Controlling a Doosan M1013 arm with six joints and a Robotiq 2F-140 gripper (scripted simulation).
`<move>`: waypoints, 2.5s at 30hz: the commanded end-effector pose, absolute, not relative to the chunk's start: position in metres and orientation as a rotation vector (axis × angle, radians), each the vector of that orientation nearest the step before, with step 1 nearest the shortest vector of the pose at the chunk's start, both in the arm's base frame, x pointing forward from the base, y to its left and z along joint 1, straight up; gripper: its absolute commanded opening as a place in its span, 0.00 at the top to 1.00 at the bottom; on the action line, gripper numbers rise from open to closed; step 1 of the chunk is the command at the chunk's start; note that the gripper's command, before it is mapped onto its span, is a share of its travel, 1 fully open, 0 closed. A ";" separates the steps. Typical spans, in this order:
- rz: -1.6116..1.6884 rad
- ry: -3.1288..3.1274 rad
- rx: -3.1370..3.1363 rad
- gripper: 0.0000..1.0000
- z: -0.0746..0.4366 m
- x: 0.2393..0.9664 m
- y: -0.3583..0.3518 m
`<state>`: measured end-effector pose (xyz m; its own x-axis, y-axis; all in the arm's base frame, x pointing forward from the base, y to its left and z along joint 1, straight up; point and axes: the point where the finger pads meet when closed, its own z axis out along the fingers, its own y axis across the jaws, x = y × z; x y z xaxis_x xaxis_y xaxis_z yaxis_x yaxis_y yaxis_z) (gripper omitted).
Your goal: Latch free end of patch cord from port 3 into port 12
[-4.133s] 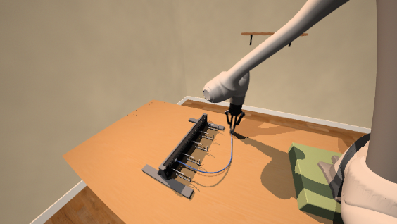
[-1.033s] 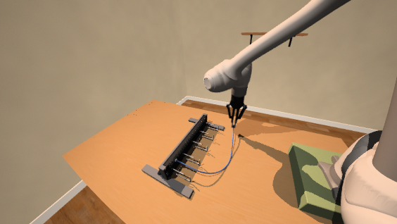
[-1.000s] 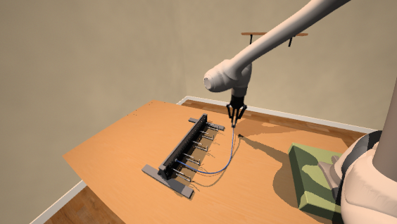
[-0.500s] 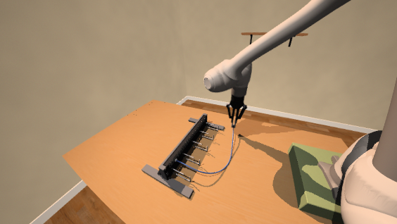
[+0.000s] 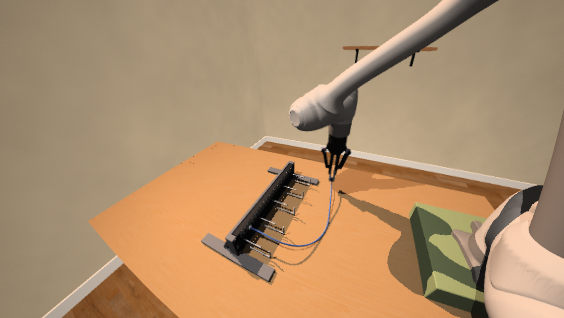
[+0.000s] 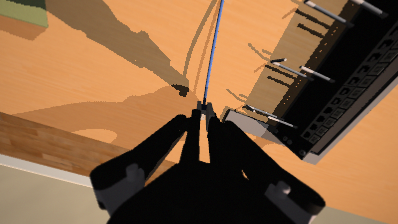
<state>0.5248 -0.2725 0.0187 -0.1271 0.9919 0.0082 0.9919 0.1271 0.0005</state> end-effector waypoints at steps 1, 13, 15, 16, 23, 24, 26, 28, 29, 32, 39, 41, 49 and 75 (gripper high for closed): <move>-0.011 -2.358 -2.073 1.00 0.022 0.527 -0.275; -0.011 -2.358 -2.073 1.00 0.022 0.527 -0.275; -0.011 -2.358 -2.073 1.00 0.022 0.527 -0.275; -0.011 -2.358 -2.073 1.00 0.022 0.527 -0.275; -0.011 -2.364 -2.066 1.00 0.023 0.528 -0.273; -0.011 -2.368 -2.061 1.00 0.023 0.528 -0.273; -0.011 -2.379 -2.049 1.00 0.023 0.529 -0.271; -0.011 -2.395 -2.031 1.00 0.024 0.531 -0.268; -0.011 -2.404 -2.019 1.00 0.024 0.532 -0.267; -0.012 -2.442 -1.974 1.00 0.026 0.535 -0.260; -0.012 -2.529 -1.860 1.00 0.029 0.544 -0.244; -0.013 -2.572 -1.802 1.00 0.031 0.549 -0.236; -0.015 -2.761 -1.497 1.00 0.040 0.572 -0.197; -0.020 -3.104 -0.485 1.00 0.068 0.642 -0.080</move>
<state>0.6318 -0.0930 0.0644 -0.9268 0.3755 -0.0014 0.3755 0.9268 0.0078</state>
